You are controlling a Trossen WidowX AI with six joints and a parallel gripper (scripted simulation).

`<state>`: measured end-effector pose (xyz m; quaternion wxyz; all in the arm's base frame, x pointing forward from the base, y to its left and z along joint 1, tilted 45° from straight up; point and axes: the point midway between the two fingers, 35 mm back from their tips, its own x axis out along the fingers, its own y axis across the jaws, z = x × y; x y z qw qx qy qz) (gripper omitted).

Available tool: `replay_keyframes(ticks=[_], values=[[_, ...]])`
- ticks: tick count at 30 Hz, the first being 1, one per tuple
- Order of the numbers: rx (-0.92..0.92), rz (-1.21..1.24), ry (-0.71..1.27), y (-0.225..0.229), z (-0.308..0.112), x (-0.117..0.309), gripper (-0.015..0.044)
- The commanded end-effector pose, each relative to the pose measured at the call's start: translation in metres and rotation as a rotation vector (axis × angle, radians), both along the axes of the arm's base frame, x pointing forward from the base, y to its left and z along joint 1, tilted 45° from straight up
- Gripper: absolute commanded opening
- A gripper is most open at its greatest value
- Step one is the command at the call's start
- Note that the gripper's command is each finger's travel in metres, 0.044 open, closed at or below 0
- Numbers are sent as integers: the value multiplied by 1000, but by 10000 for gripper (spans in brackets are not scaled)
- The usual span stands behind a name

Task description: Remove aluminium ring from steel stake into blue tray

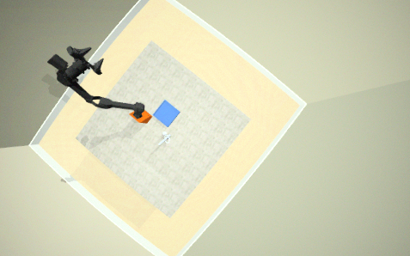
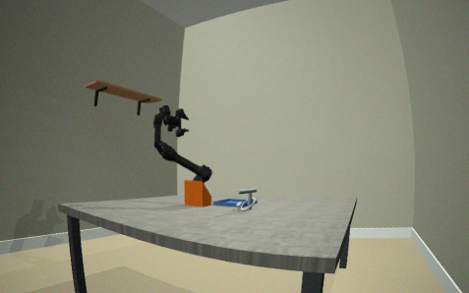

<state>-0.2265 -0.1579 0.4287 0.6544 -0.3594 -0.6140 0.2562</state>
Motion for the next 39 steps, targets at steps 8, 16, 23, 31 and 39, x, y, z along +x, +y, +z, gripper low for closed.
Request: replay_keyframes(ticks=[8, 16, 23, 31, 39], values=[[-54, 1, 102, 36, 22, 17, 200], [-133, 4, 306, 103, 56, 62, 200], [-189, -4, 490, 157, 72, 114, 200], [-256, -41, 683, 204, 68, 176, 200], [-261, -60, 893, 248, 58, 240, 200]])
